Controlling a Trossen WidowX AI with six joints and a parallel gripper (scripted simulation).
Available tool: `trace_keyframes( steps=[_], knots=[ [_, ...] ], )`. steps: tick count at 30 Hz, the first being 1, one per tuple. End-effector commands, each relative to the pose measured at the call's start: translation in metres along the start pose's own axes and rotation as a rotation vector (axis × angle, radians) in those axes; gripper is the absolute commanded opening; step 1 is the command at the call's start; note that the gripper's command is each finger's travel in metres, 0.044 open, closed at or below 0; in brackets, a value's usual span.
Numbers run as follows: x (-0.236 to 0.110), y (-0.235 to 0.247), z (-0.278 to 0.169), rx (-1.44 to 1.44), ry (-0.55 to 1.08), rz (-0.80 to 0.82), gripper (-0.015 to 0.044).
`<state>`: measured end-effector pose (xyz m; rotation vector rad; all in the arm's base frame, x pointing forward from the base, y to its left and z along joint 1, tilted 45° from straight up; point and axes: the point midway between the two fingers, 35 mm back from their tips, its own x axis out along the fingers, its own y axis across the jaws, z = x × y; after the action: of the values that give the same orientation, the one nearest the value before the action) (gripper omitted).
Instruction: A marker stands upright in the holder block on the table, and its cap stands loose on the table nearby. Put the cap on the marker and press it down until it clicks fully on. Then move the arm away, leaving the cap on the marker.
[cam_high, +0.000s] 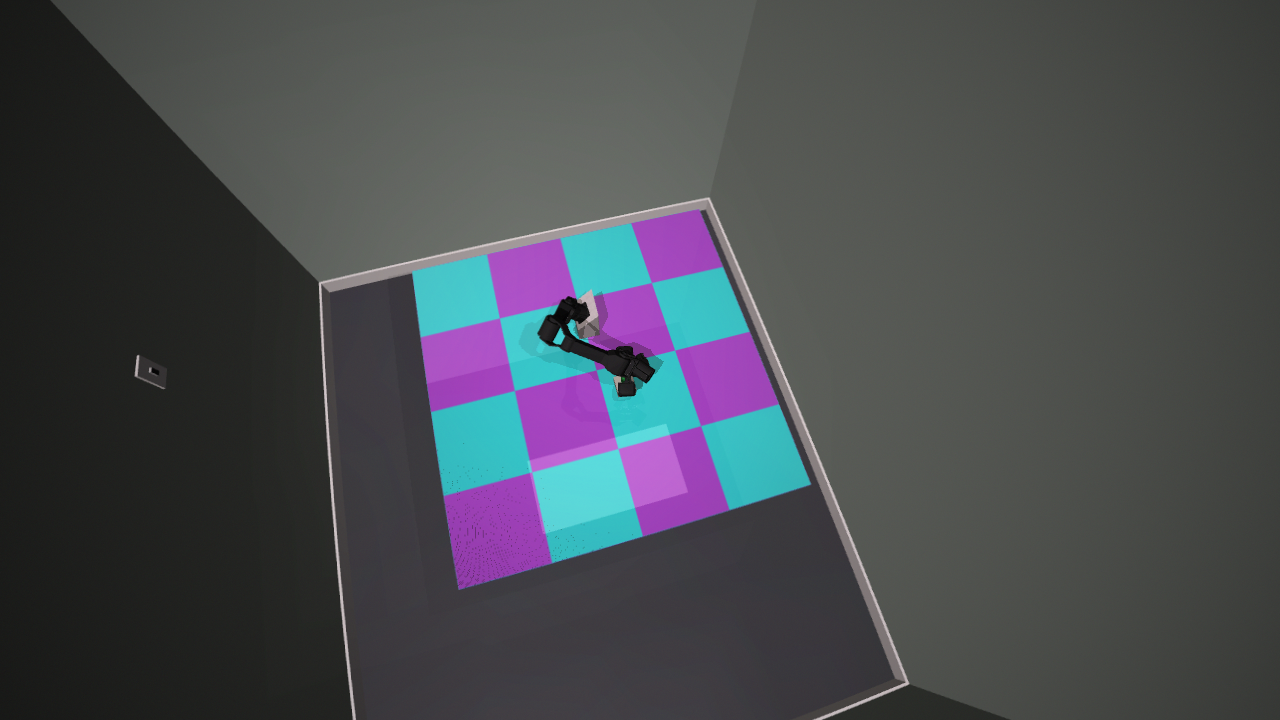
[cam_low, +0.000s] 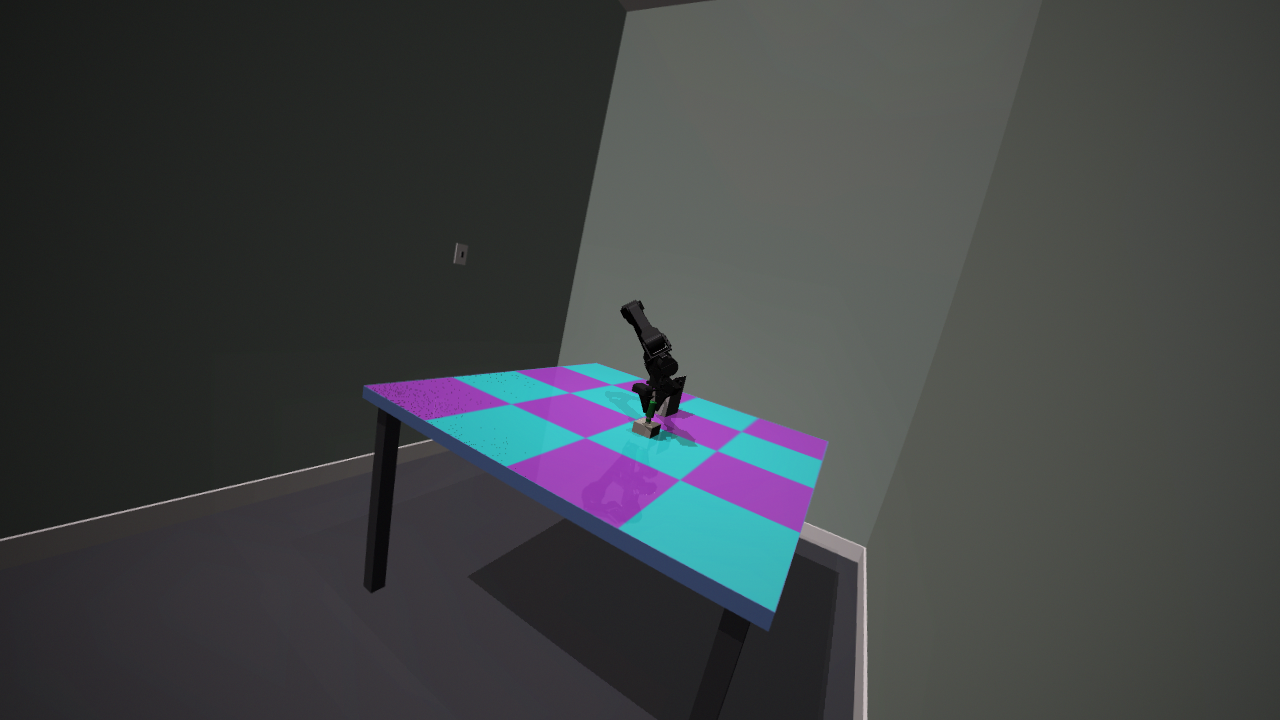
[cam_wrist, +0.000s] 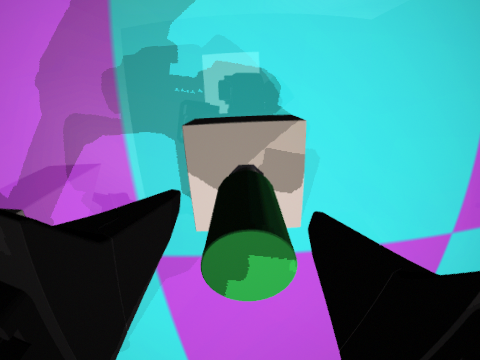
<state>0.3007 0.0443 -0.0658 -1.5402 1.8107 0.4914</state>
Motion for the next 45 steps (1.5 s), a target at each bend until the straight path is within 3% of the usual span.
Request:
trace_keyframes(
  steps=[1,3,6,11,14,17,28,31,45],
  knots=[
    [0.000,0.000,0.000,0.000,0.000,0.000,0.0394],
    [0.000,0.000,0.000,0.000,0.000,0.000,0.0440],
    [-0.009,-0.001,0.001,0.000,-0.001,0.000,0.0440],
    [-0.073,0.000,0.001,-0.001,-0.003,0.001,0.0440],
    [-0.075,0.001,0.001,-0.001,-0.003,0.001,0.0440],
    [-0.074,0.001,0.000,0.140,-0.002,0.001,0.0361],
    [-0.068,0.001,0.000,1.213,-0.003,-0.002,0.0072],
    [-0.067,0.001,-0.001,1.354,-0.003,-0.003,0.0000],
    [-0.064,0.001,-0.001,1.354,-0.003,-0.003,0.0000]
  ],
)
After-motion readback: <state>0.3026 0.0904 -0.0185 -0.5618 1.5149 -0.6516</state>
